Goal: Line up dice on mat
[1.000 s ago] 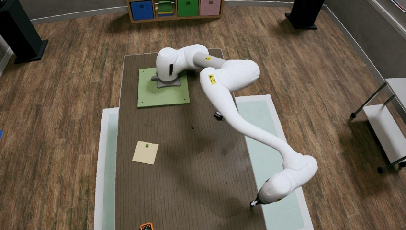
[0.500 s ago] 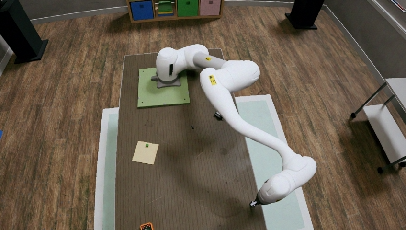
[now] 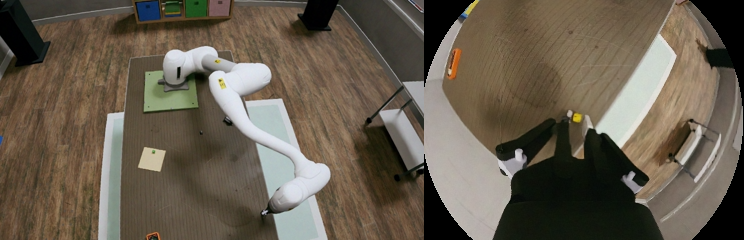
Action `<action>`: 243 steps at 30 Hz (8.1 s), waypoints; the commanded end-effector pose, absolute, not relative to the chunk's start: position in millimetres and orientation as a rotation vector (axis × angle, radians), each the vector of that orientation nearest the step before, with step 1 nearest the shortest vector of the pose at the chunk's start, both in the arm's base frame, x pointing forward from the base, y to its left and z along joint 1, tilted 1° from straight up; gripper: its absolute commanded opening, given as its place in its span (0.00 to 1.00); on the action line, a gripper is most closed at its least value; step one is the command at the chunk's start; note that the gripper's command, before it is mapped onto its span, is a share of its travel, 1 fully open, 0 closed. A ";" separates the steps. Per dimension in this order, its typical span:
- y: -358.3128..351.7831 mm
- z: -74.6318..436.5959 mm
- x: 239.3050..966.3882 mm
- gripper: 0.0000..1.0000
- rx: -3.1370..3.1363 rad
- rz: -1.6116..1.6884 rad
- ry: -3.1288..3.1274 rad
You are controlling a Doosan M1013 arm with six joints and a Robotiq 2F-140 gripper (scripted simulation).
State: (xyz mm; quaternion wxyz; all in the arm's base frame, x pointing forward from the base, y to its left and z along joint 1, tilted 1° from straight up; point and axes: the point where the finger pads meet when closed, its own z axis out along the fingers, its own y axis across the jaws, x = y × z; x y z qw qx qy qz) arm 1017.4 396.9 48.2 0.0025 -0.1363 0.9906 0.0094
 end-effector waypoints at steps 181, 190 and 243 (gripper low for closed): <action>397.9 32.4 1018.3 0.16 -0.427 0.031 3.105; 397.0 74.9 1018.2 0.16 -0.427 0.031 3.105; 23.1 154.6 908.0 0.16 0.038 0.032 3.137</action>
